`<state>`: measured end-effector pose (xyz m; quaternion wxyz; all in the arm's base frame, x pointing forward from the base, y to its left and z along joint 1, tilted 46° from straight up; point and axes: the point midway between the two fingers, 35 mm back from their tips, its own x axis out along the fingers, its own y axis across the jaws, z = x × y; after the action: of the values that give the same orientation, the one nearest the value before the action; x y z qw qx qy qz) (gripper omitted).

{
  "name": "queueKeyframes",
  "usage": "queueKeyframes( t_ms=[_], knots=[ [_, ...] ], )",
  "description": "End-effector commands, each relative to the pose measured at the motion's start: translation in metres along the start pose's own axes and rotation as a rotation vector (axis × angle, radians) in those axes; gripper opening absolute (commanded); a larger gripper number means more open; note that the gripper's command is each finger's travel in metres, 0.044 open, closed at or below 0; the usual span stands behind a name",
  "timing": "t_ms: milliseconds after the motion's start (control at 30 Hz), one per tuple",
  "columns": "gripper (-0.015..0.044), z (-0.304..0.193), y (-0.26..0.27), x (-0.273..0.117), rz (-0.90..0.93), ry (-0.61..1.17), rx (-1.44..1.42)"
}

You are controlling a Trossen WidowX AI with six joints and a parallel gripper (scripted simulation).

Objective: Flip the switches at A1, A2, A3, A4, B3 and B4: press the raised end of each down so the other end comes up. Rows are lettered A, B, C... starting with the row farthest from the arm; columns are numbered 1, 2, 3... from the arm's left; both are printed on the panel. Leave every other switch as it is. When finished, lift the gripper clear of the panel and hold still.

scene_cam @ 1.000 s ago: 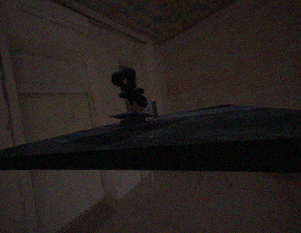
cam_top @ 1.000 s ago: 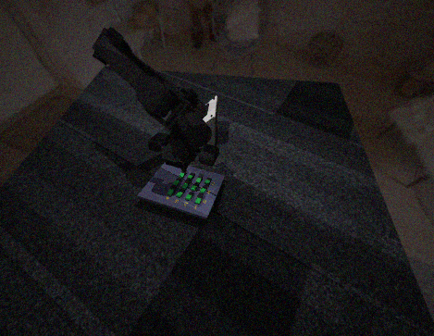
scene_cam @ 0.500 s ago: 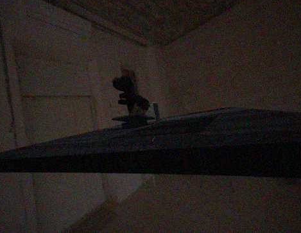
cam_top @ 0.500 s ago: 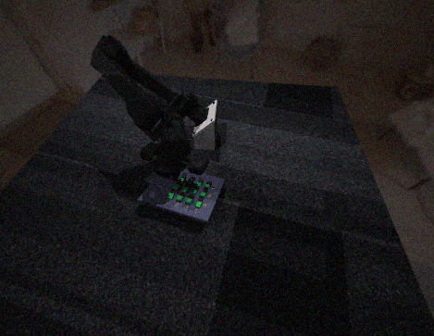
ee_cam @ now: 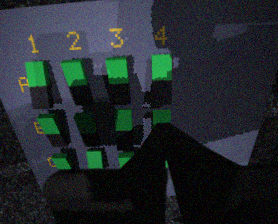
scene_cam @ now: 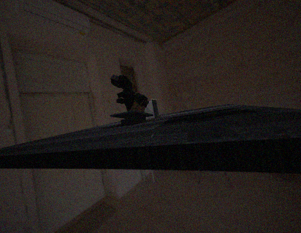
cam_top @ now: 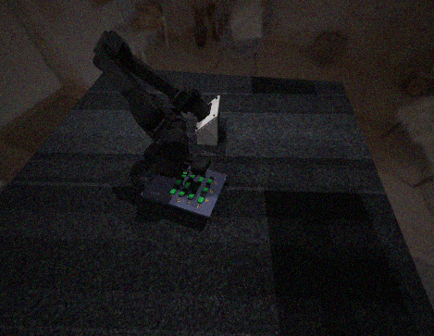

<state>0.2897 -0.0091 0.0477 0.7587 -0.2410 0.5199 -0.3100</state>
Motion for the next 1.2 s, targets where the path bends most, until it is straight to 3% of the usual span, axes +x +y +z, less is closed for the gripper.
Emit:
queueKeyframes(
  t_ms=[0, 1167],
  knots=[
    [0.0000, -0.0019, -0.0009, 0.0077, -0.006, 0.003, -0.006],
    [0.0000, -0.0018, -0.0010, 0.0129, -0.006, 0.003, -0.006]
  ],
)
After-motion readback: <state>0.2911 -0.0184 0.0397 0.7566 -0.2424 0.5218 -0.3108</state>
